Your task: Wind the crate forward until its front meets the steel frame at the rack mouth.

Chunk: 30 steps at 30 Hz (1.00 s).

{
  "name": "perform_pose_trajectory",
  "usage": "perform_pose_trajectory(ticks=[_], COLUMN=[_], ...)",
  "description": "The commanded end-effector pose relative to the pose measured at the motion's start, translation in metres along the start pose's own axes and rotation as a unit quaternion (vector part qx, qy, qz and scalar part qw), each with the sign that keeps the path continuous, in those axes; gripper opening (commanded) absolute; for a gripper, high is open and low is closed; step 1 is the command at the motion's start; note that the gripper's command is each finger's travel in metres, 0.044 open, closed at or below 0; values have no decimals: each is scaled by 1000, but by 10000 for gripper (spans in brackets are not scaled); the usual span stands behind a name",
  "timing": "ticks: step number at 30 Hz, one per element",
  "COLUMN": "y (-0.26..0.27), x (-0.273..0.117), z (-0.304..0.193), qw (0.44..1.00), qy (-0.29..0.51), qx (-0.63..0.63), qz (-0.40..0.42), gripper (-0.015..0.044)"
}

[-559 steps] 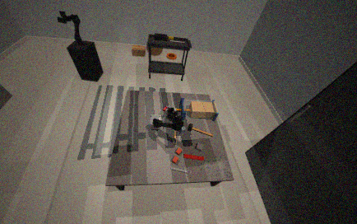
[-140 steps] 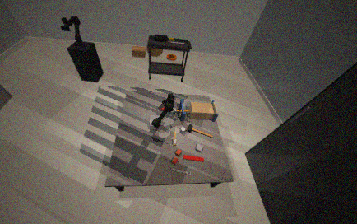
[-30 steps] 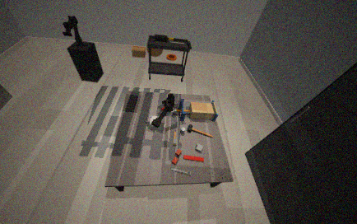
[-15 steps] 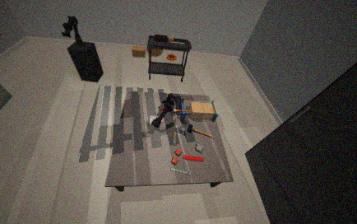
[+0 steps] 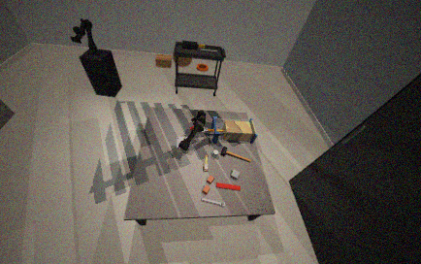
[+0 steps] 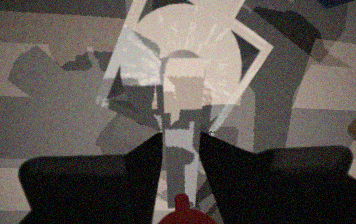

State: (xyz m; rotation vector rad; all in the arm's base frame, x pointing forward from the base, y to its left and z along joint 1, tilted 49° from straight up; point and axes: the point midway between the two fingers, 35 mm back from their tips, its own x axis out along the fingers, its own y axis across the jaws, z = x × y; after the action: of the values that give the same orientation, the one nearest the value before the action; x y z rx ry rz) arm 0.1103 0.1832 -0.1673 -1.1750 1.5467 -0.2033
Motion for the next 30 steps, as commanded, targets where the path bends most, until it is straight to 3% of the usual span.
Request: perform_pose_trajectory(ticks=[1, 9, 15, 23, 30], y=[-1, -1, 0, 0, 0], x=[0, 0, -16, -127, -130], z=[0, 0, 2, -9, -10], qw=[1000, 1000, 1000, 999, 999], qy=[0, 0, -5, -33, -34], qx=[0, 0, 0, -2, -2], qz=[-2, -2, -1, 3, 3], gripper=[236, 440, 440, 440, 440])
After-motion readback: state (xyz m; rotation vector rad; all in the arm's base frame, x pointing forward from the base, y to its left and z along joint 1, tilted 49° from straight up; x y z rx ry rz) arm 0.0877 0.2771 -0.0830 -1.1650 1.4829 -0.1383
